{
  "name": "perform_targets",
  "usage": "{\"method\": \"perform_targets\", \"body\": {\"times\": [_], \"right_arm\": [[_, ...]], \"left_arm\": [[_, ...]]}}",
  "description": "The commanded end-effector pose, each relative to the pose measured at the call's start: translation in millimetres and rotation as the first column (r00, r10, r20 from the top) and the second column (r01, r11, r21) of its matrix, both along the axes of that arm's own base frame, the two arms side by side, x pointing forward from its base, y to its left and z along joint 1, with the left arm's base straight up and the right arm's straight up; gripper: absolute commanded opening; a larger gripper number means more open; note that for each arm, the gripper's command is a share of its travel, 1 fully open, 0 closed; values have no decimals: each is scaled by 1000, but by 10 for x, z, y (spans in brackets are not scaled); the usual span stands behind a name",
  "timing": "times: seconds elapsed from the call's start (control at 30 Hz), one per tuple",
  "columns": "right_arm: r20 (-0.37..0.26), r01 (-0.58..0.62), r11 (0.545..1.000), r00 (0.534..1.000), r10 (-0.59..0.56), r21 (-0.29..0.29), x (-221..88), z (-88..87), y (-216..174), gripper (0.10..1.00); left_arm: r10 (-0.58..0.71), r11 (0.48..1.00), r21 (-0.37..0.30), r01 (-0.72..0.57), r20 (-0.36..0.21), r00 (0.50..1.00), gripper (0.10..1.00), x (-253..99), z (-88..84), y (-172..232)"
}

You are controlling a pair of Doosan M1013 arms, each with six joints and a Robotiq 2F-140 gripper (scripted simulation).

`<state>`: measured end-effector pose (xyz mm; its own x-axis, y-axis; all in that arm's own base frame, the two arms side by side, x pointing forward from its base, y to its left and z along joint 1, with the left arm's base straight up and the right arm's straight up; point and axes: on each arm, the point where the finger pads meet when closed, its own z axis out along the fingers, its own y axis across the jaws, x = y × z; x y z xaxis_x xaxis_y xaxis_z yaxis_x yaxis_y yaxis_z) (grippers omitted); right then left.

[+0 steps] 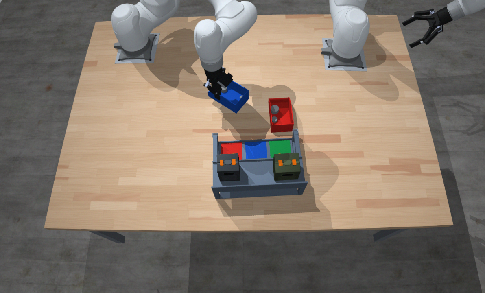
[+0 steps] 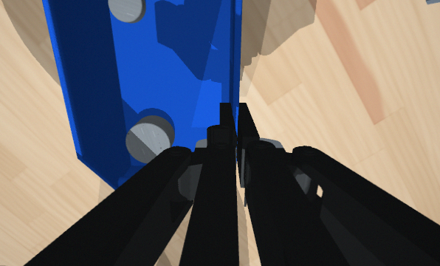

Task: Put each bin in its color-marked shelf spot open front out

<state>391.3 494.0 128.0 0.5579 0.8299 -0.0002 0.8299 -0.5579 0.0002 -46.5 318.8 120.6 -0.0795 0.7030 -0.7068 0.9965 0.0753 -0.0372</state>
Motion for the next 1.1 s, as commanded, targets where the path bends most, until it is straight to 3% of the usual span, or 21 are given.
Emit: {"method": "perform_targets", "body": {"times": [0.0, 1.07], "right_arm": [[0, 0, 1000, 1000, 0, 1, 2, 45, 4, 99], [0, 0, 1000, 1000, 0, 1, 2, 294, 4, 99]], "left_arm": [[0, 1000, 1, 0, 0, 1000, 1000, -1, 3, 3], [0, 1000, 1, 0, 0, 1000, 1000, -1, 3, 3]]}}
